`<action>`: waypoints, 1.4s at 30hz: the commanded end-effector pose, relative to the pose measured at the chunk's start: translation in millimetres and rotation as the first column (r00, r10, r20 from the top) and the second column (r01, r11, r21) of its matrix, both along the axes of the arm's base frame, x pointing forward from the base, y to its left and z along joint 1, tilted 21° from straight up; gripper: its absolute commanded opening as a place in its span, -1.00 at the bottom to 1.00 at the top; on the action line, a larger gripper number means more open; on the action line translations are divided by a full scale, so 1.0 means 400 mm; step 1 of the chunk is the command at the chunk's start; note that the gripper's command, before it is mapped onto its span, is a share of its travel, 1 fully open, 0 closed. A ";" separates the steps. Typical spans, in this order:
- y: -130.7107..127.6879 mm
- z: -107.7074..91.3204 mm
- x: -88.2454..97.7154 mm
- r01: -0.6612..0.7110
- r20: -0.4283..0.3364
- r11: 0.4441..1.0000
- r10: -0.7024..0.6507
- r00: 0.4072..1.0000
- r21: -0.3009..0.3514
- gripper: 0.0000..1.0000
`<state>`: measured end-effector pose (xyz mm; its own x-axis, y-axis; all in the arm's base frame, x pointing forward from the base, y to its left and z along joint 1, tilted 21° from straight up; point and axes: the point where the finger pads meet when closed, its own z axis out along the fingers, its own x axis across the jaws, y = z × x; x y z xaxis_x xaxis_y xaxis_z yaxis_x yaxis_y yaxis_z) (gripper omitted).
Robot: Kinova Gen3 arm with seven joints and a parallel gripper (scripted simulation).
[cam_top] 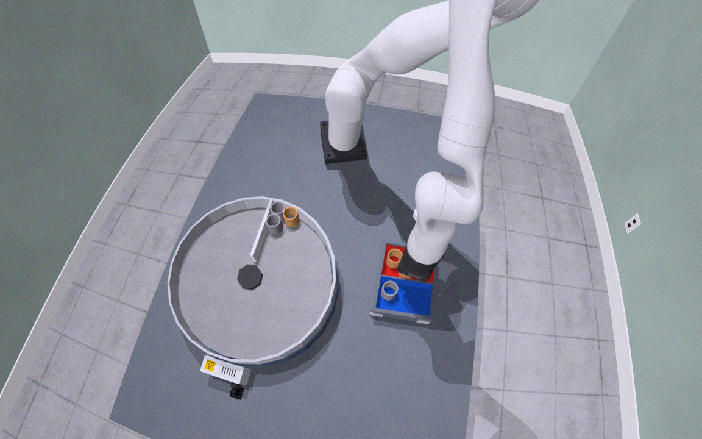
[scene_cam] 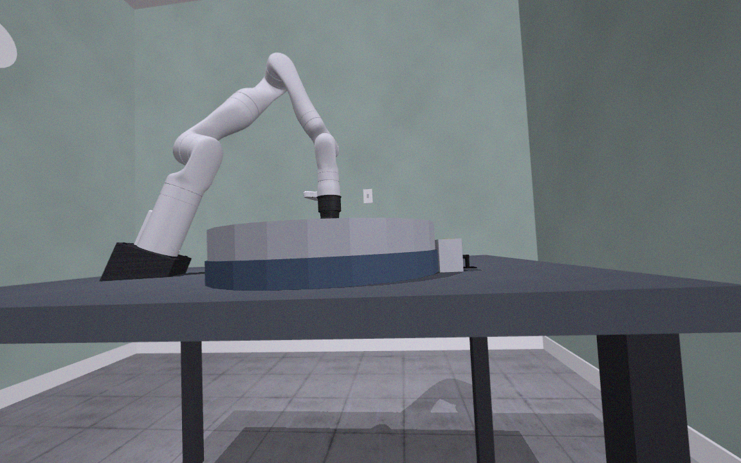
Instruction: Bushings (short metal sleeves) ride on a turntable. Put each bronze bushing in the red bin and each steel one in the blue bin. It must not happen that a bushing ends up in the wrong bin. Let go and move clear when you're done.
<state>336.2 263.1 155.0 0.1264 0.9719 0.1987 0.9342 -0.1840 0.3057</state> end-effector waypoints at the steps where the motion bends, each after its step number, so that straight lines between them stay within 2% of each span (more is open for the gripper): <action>1: 0.001 0.002 0.000 -0.001 0.001 1.000 0.001 1.000 0.002 -0.05; 42: -0.003 0.029 -0.010 -0.001 0.001 1.000 0.001 1.000 0.001 -0.05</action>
<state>332.8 260.2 165.7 0.1291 0.9718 0.1973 0.9337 -0.1861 0.3058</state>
